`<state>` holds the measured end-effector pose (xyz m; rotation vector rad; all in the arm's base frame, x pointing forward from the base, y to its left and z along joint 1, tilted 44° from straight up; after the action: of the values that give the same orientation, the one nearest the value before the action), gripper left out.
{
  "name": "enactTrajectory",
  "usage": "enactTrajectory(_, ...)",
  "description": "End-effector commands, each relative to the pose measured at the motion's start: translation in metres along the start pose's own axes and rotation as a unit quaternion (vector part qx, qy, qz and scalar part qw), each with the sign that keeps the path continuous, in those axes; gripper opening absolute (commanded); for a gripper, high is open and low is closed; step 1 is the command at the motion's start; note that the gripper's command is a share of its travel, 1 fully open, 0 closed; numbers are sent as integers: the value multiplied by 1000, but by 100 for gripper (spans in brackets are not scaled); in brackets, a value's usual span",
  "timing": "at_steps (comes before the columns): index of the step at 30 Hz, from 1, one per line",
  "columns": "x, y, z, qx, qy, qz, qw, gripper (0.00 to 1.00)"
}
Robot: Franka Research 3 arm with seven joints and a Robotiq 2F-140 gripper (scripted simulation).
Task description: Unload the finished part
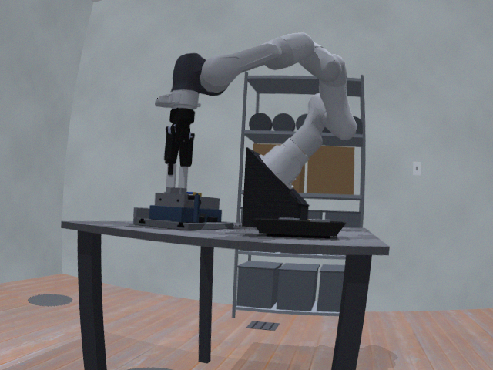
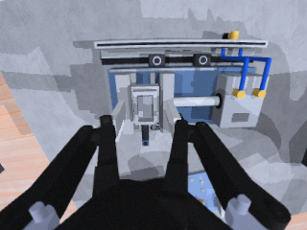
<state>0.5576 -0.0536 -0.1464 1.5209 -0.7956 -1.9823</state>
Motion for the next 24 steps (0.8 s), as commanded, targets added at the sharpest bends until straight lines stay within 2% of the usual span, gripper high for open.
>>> enactTrajectory(1,0,-4,0,0,3,0,1000,40)
enactTrajectory(24,0,-9,0,0,3,0,1000,40)
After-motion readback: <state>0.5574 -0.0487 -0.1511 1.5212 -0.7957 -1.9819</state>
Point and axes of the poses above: the point where the finger pads meet when closed, its own y axis back along the fingers, its own z axis across the jaws, x = y × z, the point moved 3 cm from there along y, back along the fingers, and after that the axes turned 10 degrees about -y, right-handed, at the moved point
